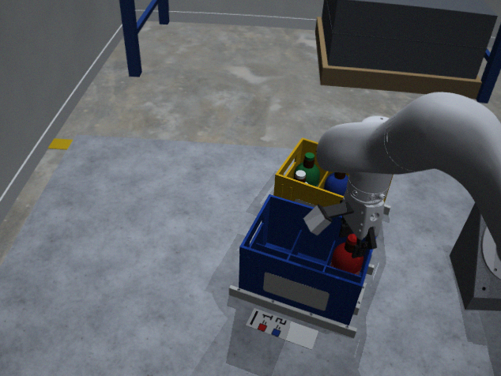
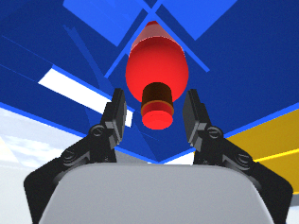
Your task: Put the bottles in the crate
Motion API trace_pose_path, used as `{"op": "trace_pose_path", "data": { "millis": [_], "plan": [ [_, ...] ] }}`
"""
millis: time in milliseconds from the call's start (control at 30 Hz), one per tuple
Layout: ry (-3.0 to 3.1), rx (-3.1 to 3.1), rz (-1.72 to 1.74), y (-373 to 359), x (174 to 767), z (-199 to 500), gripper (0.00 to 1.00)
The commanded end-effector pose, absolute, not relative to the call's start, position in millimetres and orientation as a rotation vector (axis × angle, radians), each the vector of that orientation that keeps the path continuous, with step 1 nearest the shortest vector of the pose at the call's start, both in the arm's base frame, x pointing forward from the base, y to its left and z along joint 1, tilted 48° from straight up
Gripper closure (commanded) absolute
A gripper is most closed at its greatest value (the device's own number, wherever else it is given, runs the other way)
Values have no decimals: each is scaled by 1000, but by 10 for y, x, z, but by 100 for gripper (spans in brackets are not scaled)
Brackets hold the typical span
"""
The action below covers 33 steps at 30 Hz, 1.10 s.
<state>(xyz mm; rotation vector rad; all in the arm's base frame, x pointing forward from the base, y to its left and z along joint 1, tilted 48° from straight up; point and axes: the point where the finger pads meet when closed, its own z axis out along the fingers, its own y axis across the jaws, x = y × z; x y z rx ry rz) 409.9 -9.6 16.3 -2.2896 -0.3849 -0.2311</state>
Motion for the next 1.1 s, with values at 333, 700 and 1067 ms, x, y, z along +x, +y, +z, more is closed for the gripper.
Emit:
{"op": "trace_pose_path", "data": {
  "millis": [333,700,1067],
  "plan": [
    [-385,-2290,-233,-122,4103,183,35],
    [-385,-2290,-233,-338,4090,381,35],
    [-385,-2290,-233,-515,4079,543,35]
  ]
}}
